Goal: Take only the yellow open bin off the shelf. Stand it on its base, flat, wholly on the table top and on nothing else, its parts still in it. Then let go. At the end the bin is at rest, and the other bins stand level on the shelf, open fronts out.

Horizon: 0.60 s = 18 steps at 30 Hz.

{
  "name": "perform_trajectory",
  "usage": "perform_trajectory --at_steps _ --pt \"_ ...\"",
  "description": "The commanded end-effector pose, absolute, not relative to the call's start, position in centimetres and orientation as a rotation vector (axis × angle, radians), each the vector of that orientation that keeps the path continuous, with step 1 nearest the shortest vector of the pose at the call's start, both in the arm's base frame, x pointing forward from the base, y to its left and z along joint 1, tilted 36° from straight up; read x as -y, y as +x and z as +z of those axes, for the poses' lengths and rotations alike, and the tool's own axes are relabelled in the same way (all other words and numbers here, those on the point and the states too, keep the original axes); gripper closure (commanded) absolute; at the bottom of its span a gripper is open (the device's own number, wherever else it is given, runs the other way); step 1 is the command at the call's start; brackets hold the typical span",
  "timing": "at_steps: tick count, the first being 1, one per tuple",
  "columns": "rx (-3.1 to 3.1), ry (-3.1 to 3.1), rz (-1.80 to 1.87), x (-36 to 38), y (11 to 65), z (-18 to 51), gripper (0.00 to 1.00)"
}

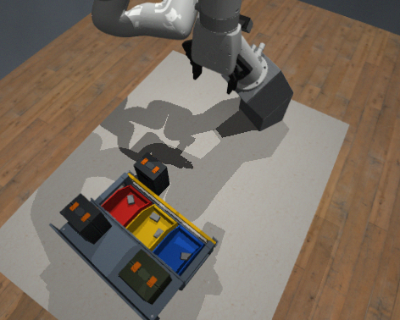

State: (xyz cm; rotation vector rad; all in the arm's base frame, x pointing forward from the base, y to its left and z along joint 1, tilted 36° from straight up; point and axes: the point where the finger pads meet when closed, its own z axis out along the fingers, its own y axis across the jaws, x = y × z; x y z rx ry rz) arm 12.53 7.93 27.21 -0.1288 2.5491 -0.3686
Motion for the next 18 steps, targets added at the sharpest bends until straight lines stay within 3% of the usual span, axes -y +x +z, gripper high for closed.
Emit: perform_trajectory --at_steps 1,9,10,18 --pt "-2.552 -0.125 -0.365 -4.4 16.5 26.0 0.0" --pt "-2.552 -0.125 -0.365 -4.4 16.5 26.0 0.0" --pt "-2.55 -0.128 -0.366 -7.2 13.3 27.0 0.0" --pt "-2.552 -0.125 -0.365 -4.4 16.5 26.0 0.0"
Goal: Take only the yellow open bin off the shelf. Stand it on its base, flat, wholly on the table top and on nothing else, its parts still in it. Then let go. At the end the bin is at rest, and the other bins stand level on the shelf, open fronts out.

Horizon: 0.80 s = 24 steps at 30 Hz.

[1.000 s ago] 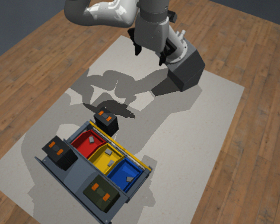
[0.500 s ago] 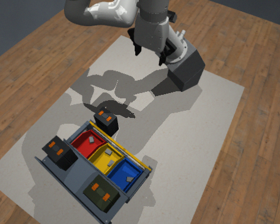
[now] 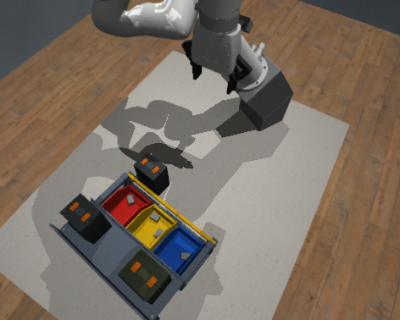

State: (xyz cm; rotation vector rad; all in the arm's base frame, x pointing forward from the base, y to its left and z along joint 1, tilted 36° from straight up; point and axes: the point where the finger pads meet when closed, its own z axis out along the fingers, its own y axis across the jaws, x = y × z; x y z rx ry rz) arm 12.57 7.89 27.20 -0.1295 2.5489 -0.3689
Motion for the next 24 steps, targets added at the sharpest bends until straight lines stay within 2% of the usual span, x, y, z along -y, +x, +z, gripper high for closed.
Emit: perform_trajectory --at_steps 1,8,9,13,24 --pt "-2.552 -0.125 -0.365 -4.4 16.5 26.0 0.0" --pt "-2.552 -0.125 -0.365 -4.4 16.5 26.0 0.0" --pt "-2.55 -0.128 -0.366 -7.2 13.4 27.0 0.0" --pt "-2.552 -0.125 -0.365 -4.3 16.5 26.0 0.0" --pt "-2.552 -0.125 -0.365 -4.3 16.5 26.0 0.0"
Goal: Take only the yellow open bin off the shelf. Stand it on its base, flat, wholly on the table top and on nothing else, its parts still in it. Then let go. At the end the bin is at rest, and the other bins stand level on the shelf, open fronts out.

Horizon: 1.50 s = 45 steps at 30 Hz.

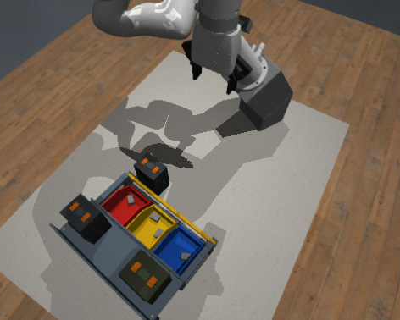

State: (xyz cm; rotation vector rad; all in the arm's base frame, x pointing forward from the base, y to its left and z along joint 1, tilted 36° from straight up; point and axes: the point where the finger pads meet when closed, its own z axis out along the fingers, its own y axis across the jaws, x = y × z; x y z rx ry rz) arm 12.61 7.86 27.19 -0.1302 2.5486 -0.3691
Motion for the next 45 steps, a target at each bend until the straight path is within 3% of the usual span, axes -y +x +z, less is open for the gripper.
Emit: perform_trajectory --at_steps 1,2,6,18,19,23,36,45 --pt "-2.552 -0.125 -0.365 -4.3 16.5 26.0 0.0" --pt "-2.55 -0.129 -0.367 -7.2 13.4 27.0 0.0" --pt "-2.552 -0.125 -0.365 -4.3 16.6 26.0 0.0" --pt "-2.552 -0.125 -0.365 -4.3 16.6 26.0 0.0" --pt "-2.569 -0.191 -0.384 -8.7 13.1 27.1 0.0" --pt "-2.638 -0.44 -0.448 -12.2 15.1 26.7 0.0" --pt "-2.571 -0.388 -0.418 -11.4 14.6 26.9 0.0" --pt "-2.629 -0.638 -0.482 -14.8 16.5 26.4 0.0"
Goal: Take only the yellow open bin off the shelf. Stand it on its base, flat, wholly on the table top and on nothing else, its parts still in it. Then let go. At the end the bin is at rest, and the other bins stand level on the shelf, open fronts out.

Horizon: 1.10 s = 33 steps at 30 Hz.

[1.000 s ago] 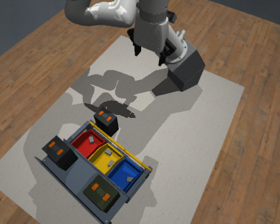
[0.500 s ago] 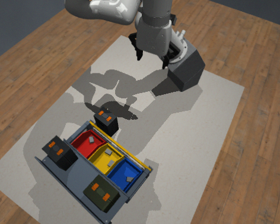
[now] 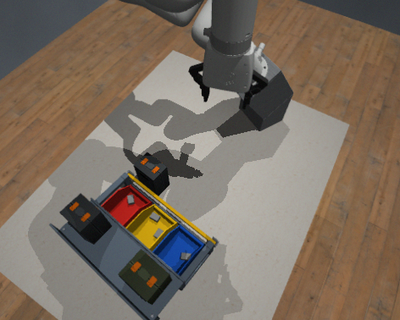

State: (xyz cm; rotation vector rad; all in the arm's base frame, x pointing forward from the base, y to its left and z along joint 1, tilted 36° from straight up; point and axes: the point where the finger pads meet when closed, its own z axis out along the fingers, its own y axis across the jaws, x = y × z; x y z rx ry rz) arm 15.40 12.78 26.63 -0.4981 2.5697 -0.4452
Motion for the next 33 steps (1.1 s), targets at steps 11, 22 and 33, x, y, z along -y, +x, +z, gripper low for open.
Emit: perform_trajectory --at_steps 11,22,33 --pt "-2.649 -0.866 -0.537 -17.9 18.3 26.0 0.0" --pt "-2.656 -0.932 -0.553 -18.8 18.8 25.9 0.0" --pt "-2.668 -1.269 -0.63 -23.1 21.2 25.4 0.0"
